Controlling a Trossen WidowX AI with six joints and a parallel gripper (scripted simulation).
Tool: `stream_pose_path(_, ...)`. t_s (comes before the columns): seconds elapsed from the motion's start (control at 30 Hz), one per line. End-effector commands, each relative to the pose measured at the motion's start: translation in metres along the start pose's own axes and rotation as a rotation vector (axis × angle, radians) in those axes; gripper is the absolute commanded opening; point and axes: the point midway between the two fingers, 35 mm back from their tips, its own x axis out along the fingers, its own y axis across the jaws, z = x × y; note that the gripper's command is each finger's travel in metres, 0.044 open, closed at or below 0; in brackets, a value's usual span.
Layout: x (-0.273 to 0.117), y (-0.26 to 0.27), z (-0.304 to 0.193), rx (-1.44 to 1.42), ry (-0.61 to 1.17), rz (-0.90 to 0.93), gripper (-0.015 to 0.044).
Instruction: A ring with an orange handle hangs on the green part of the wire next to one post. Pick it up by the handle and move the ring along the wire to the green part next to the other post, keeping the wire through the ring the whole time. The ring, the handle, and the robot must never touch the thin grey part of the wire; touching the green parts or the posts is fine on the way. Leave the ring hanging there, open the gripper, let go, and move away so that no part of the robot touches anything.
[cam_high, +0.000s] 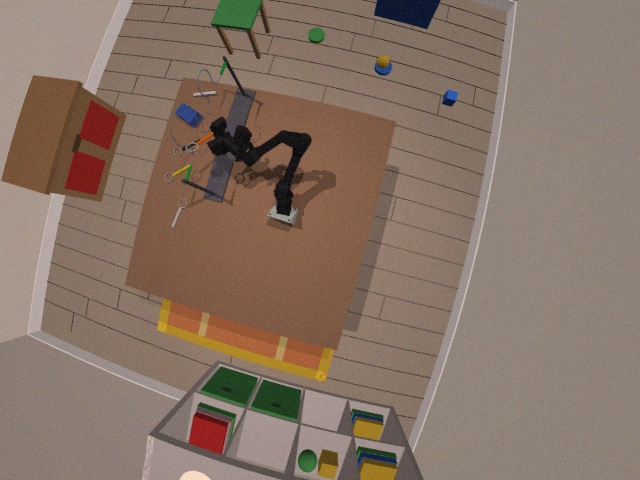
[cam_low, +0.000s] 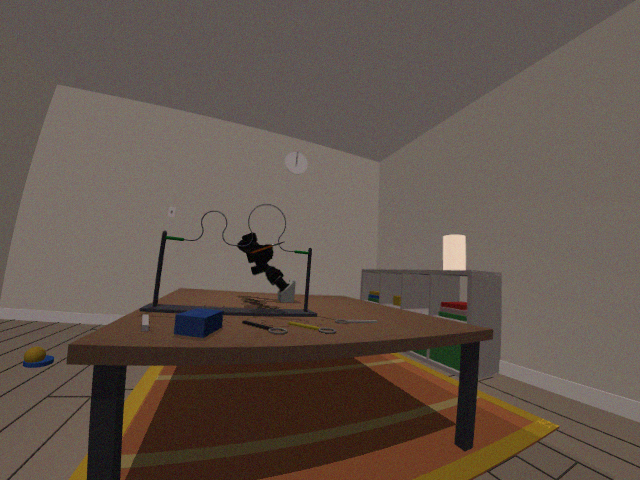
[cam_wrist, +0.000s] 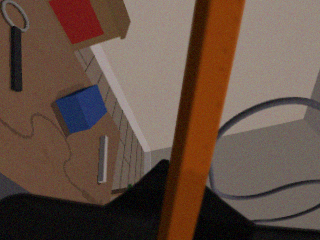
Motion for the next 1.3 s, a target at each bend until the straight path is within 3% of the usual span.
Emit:
stream_pose_path(0.0, -0.001, 0.018, 0.003, 0.075, -0.013, 0.045, -0.015)
stream_pose_path(1.27, -0.024, 0.096, 0.029, 0.557, 0.053, 0.268, -0.015)
